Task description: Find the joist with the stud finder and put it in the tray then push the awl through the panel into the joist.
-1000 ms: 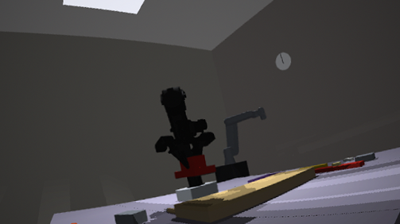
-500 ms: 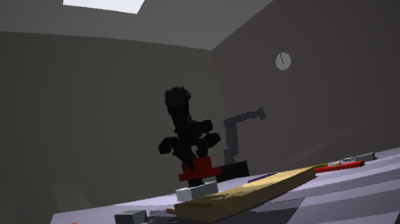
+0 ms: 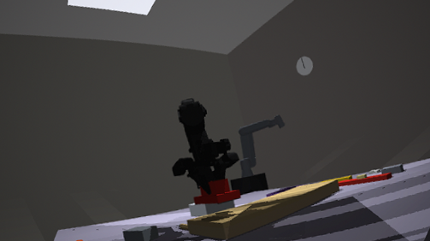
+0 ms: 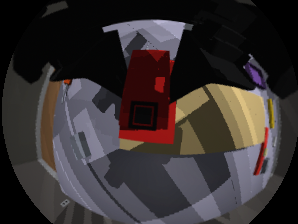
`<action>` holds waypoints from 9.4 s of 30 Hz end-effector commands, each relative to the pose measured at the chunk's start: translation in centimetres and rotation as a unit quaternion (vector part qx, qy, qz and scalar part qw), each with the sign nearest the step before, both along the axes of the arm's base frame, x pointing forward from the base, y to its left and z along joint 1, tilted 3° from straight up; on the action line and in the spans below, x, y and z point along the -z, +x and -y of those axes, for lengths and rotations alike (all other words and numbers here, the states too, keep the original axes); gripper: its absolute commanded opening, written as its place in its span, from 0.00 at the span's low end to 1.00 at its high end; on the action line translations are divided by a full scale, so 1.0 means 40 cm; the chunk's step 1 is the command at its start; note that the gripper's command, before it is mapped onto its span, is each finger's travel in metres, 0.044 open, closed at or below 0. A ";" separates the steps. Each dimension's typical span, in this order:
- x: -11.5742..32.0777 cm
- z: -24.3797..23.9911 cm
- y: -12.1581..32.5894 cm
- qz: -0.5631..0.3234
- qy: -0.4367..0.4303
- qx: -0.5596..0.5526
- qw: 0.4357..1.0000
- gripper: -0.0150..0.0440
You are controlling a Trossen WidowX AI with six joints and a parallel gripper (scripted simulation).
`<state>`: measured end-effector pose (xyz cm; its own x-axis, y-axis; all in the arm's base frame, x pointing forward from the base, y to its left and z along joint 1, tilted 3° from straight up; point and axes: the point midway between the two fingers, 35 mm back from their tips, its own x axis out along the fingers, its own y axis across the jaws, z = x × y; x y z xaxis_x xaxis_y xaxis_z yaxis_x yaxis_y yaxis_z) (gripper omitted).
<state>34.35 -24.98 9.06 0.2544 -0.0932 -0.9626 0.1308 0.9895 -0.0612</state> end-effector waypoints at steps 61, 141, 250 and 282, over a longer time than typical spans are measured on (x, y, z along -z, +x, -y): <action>0.113 -0.114 0.012 0.001 0.001 0.000 1.000 0.25; 0.130 -0.419 0.053 0.002 0.008 0.000 1.000 0.25; 0.144 -0.835 0.106 0.003 0.017 0.000 1.000 0.25; 0.146 -0.957 0.121 0.003 0.019 0.000 1.000 0.25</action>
